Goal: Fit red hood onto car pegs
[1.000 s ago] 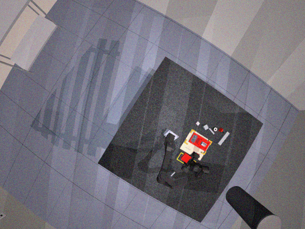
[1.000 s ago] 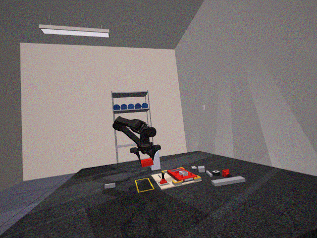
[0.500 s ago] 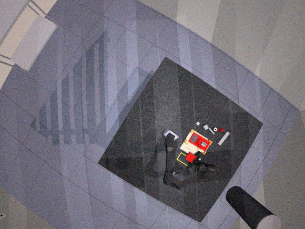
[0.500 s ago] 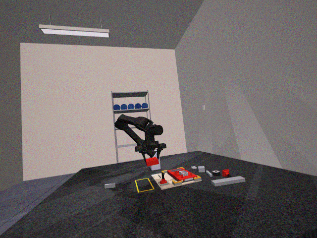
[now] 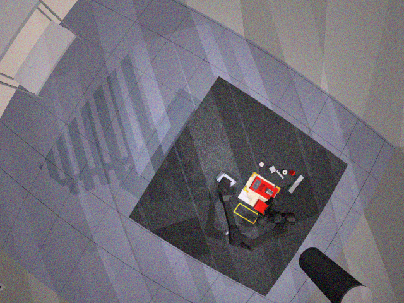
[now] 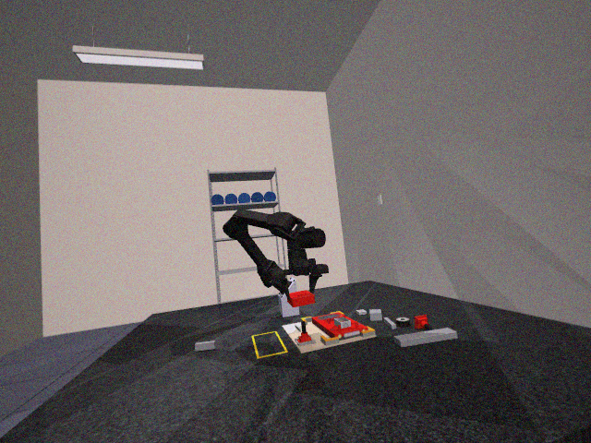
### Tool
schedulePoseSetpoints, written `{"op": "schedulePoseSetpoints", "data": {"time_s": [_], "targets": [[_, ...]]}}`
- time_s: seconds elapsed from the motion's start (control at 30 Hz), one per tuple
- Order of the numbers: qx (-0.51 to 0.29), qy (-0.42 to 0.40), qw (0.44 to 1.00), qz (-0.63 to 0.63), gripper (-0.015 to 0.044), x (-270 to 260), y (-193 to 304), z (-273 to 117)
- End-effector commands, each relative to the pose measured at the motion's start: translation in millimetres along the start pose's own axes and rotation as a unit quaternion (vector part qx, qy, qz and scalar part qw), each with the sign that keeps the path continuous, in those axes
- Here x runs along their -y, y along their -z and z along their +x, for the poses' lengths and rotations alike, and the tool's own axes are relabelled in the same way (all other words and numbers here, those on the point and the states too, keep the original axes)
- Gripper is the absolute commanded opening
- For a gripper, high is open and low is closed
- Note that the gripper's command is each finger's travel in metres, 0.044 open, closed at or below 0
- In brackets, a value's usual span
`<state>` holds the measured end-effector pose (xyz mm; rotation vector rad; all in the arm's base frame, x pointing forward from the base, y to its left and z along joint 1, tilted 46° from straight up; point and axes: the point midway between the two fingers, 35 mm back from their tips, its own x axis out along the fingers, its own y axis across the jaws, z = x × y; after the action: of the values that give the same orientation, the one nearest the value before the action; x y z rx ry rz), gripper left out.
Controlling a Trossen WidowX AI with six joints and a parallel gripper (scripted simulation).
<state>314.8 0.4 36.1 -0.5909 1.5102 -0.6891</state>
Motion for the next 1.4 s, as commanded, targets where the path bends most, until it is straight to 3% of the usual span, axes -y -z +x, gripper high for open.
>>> {"op": "schedulePoseSetpoints", "data": {"time_s": [0.0, 0.83, 1.37], "targets": [[0.000, -0.001, 1.000, 0.000, 0.0000, -13.0, -6.9, -1.6], [0.003, 0.019, 1.000, -0.022, 0.0000, -117.0, -29.8, 4.8], [0.004, 0.019, 1.000, -0.022, 0.0000, -118.1, -29.8, 21.2]]}}
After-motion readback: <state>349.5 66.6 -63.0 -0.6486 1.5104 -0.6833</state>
